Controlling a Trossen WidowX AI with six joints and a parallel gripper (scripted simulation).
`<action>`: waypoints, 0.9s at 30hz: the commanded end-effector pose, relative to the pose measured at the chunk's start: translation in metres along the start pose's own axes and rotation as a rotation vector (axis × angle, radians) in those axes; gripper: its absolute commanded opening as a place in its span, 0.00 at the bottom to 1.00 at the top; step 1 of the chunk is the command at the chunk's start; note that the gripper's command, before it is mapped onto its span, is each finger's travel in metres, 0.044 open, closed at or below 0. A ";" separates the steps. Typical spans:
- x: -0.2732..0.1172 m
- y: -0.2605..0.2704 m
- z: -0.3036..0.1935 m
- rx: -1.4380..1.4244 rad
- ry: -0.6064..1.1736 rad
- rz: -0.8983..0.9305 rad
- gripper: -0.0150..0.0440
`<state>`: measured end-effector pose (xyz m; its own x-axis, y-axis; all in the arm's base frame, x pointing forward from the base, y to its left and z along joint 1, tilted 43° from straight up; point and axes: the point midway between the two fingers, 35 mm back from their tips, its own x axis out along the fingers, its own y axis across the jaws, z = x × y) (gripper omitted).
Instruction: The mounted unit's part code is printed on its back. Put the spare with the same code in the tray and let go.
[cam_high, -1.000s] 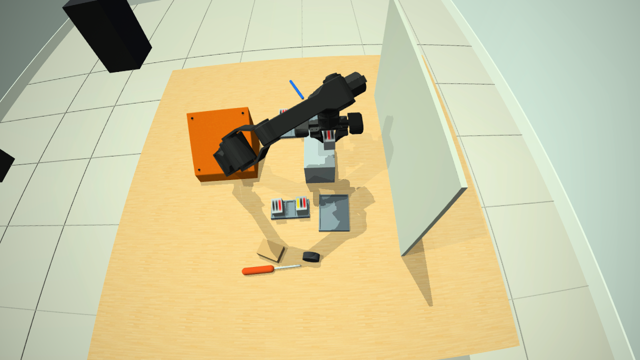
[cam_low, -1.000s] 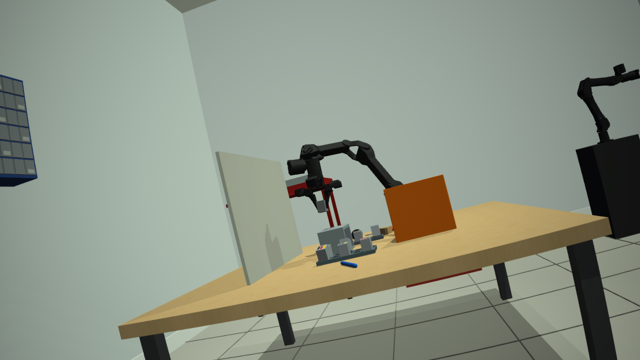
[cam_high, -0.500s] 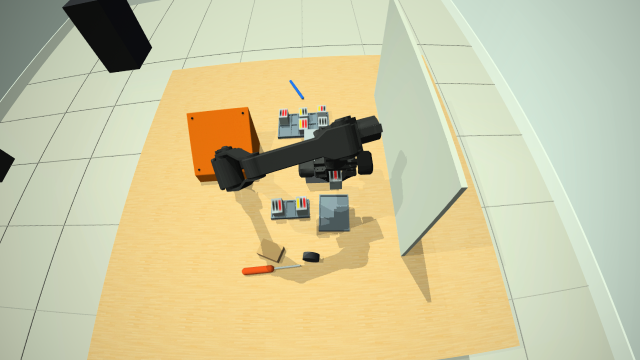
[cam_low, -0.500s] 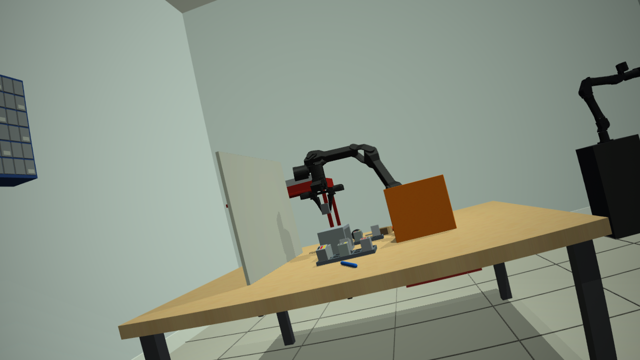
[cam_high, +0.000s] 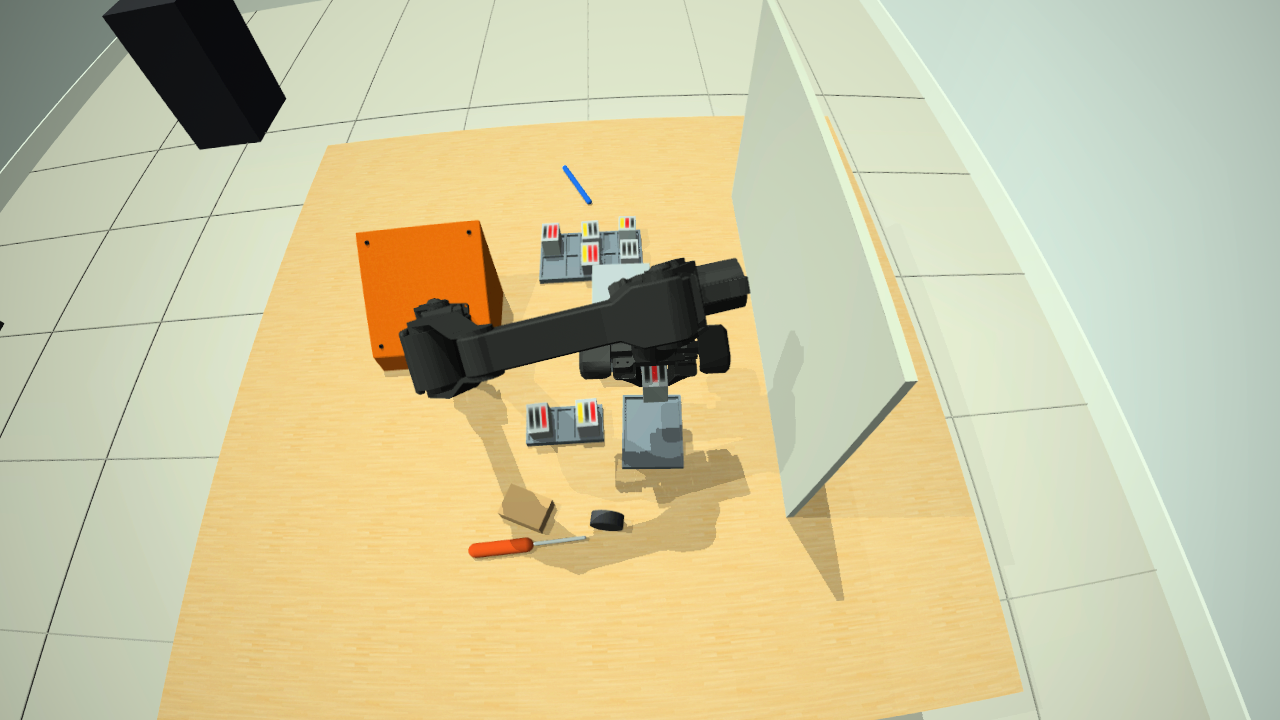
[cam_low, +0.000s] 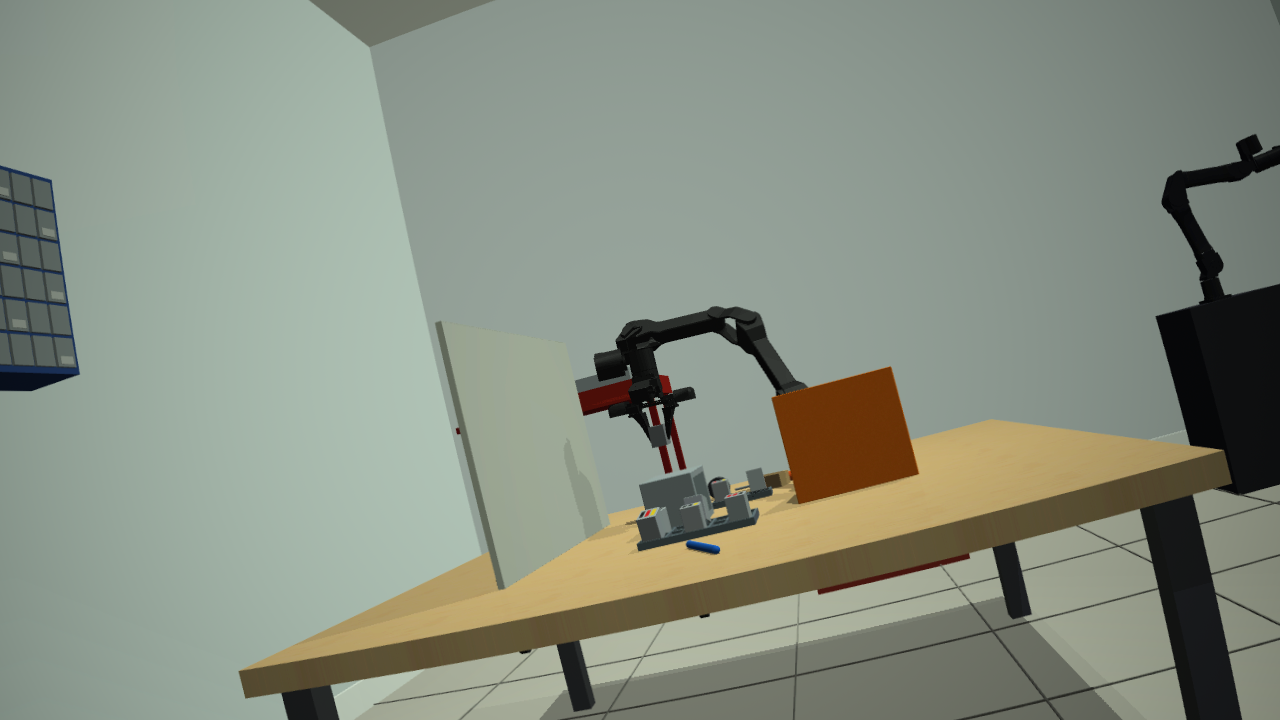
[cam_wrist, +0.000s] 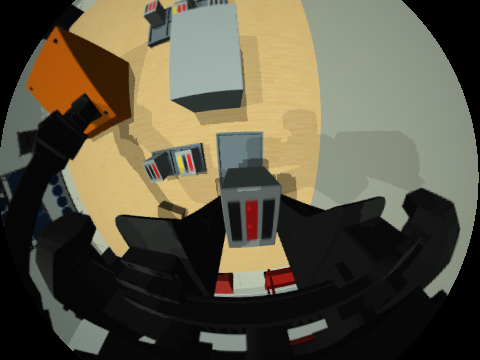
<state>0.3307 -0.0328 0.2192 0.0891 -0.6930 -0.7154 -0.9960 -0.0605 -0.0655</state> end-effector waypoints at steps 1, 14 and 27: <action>0.002 0.000 -0.001 -0.002 0.002 -0.004 0.25; 0.013 -0.002 0.000 -0.002 -0.002 -0.001 0.25; 0.024 -0.004 0.000 -0.001 -0.006 0.002 0.25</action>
<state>0.3369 -0.0479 0.2044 0.0861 -0.6911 -0.7176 -0.9963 -0.0552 -0.0663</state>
